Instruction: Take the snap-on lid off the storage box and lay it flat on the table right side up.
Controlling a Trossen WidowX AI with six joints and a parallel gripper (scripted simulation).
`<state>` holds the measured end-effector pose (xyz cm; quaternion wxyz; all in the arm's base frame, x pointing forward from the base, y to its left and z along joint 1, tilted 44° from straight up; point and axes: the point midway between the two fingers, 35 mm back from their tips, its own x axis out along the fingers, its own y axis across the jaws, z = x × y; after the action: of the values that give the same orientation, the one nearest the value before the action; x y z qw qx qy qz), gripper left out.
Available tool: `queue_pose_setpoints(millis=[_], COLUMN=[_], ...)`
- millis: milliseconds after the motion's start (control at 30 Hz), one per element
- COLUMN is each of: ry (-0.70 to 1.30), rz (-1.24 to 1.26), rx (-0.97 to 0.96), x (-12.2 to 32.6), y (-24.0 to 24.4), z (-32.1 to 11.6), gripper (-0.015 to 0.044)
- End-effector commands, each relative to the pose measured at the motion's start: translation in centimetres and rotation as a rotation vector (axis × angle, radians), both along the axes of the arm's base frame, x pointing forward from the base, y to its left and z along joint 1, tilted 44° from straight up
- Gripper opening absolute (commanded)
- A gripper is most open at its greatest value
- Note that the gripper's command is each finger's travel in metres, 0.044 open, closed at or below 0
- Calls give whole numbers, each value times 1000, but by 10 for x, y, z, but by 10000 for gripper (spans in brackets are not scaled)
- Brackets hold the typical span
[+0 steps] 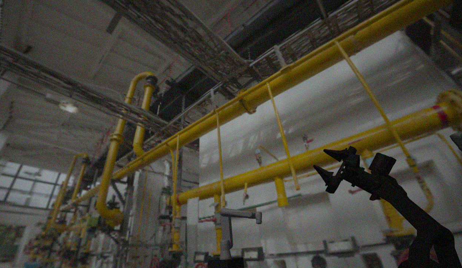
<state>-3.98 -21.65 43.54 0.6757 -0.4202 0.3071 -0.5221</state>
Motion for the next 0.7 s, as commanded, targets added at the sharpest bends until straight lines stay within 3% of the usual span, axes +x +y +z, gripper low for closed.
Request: queue_pose_setpoints(millis=[0, 200, 400, 667], ry=[-13, -406, -713, -1096], rz=[7, 205, 312, 383], rx=[5, 229, 485, 993], x=[1, 31, 64, 141], y=[-1, -34, -58, -70], z=[-1, -36, -73, -139], gripper=[374, 235, 235, 235])
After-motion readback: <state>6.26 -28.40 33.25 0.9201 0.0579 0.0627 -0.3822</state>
